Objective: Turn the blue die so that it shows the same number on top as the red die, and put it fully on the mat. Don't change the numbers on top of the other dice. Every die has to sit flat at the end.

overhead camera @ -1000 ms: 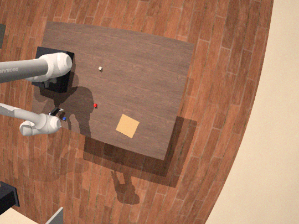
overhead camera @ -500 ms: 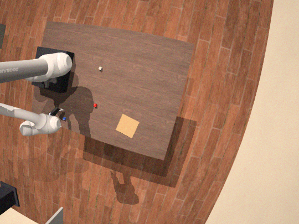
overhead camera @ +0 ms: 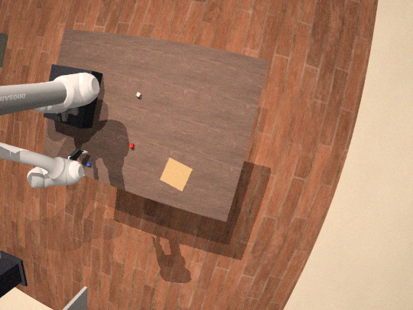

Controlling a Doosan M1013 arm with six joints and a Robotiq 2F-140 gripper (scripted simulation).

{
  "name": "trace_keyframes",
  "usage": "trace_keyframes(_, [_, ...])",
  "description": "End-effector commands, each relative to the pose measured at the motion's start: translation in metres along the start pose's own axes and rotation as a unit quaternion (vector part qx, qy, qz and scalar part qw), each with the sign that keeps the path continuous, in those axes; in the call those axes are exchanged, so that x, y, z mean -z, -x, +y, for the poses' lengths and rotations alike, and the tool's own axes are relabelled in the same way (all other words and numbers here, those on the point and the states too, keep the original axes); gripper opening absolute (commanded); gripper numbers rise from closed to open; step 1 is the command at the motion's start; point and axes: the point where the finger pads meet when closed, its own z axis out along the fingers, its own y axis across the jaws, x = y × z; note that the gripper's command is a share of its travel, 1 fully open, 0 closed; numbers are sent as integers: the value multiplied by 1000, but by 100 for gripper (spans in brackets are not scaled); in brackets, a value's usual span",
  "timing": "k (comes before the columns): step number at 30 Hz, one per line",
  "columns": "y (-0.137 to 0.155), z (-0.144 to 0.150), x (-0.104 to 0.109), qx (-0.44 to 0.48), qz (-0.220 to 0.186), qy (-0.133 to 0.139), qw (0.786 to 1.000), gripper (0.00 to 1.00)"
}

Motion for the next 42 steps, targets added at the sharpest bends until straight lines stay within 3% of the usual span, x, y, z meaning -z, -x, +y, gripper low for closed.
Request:
trace_keyframes(1, [-1, 1, -2, -1, 2, -1, 1000, 100])
trace_keyframes(17, [34, 25, -2, -1, 2, -1, 1000, 100])
trace_keyframes(31, [119, 85, -3, -1, 2, -1, 1000, 100])
trace_keyframes(33, [119, 85, -3, -1, 2, -1, 1000, 100])
trace_keyframes(42, [184, 130, -3, -1, 2, -1, 1000, 100])
